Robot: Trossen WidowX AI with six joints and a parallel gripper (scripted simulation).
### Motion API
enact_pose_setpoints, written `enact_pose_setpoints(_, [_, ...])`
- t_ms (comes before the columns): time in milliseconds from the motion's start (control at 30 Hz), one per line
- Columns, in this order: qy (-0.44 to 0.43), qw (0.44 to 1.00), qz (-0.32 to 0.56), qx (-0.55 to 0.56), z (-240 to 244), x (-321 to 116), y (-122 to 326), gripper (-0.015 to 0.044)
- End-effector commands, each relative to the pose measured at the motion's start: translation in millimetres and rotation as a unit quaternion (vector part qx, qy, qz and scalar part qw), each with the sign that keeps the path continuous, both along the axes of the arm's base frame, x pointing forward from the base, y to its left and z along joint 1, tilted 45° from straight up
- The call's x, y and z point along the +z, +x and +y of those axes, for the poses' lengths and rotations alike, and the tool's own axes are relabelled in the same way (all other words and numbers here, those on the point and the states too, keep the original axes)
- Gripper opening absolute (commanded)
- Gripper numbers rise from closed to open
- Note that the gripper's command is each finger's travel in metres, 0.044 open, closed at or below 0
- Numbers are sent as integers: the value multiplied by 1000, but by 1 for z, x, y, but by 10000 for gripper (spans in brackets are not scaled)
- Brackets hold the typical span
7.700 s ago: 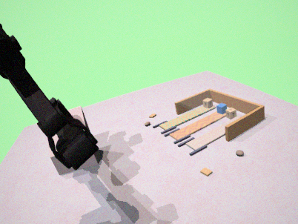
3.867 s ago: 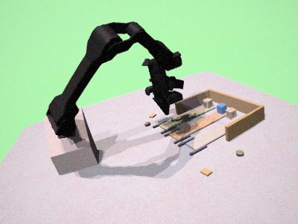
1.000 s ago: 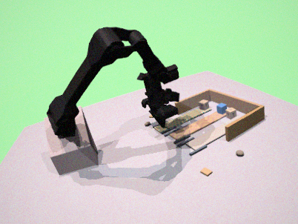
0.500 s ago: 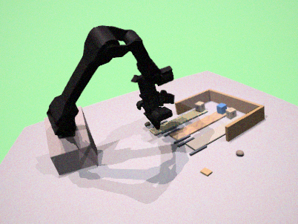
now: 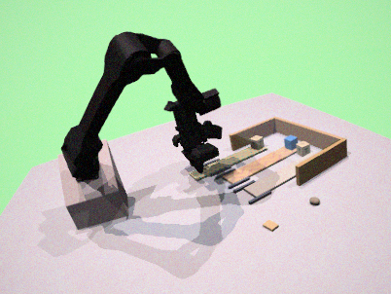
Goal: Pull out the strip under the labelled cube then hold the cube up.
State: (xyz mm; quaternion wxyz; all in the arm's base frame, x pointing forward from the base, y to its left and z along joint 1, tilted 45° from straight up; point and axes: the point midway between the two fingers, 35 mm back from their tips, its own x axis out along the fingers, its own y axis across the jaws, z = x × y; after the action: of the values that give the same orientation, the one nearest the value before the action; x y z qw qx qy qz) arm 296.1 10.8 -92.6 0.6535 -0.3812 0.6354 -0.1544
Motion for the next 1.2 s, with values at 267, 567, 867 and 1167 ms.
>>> enact_pose_setpoints(267, [-3, 1000, 9, -4, -9, -1, -22, 0])
enact_pose_setpoints(567, [-4, 1000, 9, -4, -13, 0, -35, 0])
enact_pose_setpoints(867, [-4, 1000, 10, -4, -17, 2, -49, 0])
enact_pose_setpoints(1167, [-4, 1000, 10, -4, -21, 3, -62, 0])
